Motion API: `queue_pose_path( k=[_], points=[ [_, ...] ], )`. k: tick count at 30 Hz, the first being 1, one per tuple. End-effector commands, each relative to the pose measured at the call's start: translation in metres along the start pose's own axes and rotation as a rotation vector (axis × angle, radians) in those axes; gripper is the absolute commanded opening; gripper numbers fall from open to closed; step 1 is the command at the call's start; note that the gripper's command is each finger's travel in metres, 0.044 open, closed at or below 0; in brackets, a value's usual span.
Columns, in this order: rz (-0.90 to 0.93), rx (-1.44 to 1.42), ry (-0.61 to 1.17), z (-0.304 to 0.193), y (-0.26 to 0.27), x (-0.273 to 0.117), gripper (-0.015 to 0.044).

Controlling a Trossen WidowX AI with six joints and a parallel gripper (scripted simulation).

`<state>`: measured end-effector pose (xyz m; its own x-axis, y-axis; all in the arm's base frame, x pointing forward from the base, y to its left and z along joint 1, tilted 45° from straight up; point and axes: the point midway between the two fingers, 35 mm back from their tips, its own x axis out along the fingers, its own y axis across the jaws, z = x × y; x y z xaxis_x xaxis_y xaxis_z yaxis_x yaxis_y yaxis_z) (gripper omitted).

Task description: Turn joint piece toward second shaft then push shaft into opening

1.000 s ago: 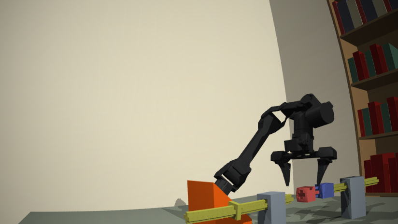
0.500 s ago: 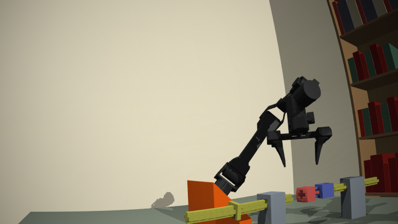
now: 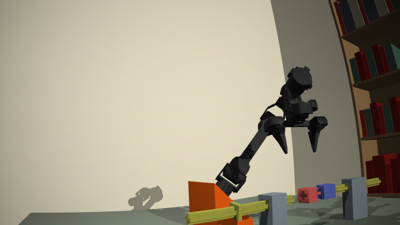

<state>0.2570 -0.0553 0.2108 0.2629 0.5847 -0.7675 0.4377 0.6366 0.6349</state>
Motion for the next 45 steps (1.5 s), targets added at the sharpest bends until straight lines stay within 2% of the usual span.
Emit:
queue_pose_path(
  k=[1,38,45],
  points=[
    [0.000,0.006,-0.002,0.002,-0.001,-0.002,0.0440],
    [0.021,1.171,0.332,0.028,-0.077,0.064,0.0440],
    [0.019,1.193,0.339,0.028,-0.078,0.065,0.0440]
  ],
)
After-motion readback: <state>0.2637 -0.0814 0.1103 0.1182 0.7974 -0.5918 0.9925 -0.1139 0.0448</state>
